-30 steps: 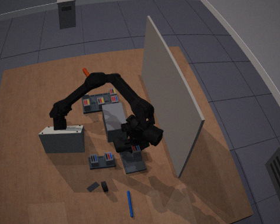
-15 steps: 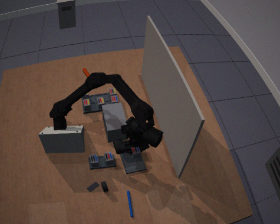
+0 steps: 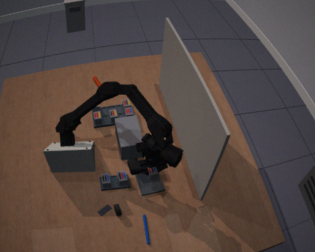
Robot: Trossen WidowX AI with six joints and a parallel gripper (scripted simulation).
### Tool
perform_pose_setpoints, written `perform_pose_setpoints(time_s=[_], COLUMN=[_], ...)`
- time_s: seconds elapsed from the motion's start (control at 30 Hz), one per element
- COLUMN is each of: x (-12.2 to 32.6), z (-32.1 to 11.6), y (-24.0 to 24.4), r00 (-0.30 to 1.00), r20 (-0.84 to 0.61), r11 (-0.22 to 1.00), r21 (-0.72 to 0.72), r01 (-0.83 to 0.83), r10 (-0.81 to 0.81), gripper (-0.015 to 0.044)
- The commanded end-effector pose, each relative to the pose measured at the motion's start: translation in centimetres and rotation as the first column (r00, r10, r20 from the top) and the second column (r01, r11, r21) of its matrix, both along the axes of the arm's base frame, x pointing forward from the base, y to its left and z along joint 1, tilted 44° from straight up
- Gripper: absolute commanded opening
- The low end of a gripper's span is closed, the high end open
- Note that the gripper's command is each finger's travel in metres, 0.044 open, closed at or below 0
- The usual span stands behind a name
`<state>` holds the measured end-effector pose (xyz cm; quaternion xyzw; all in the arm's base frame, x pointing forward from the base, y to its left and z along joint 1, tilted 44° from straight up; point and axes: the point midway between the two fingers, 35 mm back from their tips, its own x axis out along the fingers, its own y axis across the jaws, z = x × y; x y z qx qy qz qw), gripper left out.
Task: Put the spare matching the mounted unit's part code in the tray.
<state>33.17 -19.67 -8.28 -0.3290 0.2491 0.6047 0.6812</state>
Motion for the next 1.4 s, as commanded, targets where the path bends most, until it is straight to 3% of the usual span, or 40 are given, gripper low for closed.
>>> perform_pose_setpoints(time_s=[0.0,1.37], x=[-0.1,0.0], z=[-0.3,-2.5], y=[0.5,2.8], r00=[1.000,1.000], r20=[-0.007,-0.006], r11=[1.000,1.000], r21=[0.009,0.012], r01=[0.004,0.004], r10=[-0.004,-0.004], gripper=[0.0000,0.0000])
